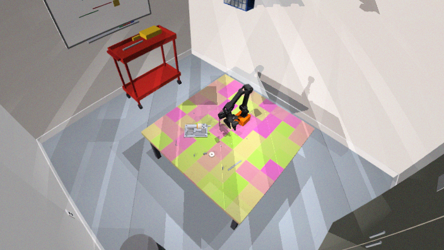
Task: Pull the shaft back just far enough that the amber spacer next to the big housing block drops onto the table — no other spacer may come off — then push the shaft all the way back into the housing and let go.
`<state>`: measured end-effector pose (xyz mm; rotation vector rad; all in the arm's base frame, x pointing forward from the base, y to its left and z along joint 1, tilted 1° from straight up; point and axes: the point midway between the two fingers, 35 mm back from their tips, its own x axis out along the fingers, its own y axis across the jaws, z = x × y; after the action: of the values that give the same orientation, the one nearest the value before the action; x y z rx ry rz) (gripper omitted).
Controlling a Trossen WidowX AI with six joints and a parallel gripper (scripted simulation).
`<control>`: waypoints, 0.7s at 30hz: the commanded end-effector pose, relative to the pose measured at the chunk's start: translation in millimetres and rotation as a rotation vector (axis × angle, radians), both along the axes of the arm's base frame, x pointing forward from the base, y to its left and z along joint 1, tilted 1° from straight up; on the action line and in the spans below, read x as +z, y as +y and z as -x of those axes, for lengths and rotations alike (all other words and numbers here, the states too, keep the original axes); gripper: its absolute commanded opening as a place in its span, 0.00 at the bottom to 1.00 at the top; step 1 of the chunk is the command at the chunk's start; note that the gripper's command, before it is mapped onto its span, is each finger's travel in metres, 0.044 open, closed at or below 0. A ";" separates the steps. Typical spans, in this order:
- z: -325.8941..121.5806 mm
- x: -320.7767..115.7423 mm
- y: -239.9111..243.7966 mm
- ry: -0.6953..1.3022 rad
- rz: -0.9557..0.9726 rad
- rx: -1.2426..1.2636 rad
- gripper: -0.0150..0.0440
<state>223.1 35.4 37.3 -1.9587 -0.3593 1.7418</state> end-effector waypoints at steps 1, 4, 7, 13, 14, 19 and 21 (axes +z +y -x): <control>-0.4 -0.5 -0.4 -0.010 0.006 0.014 0.98; -5.8 -6.7 -6.0 -0.147 0.095 0.218 1.00; -12.9 -13.8 -13.4 -0.309 0.215 0.486 1.00; -27.6 -25.2 -28.4 -0.574 0.464 1.040 1.00; -30.0 -26.7 -30.9 -0.609 0.506 1.135 1.00; -42.1 -32.6 -43.5 -0.746 0.710 1.622 1.00; -46.9 -34.1 -48.4 -0.779 0.786 1.822 1.00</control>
<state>260.7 2.3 15.4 -3.0331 -1.7230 1.8105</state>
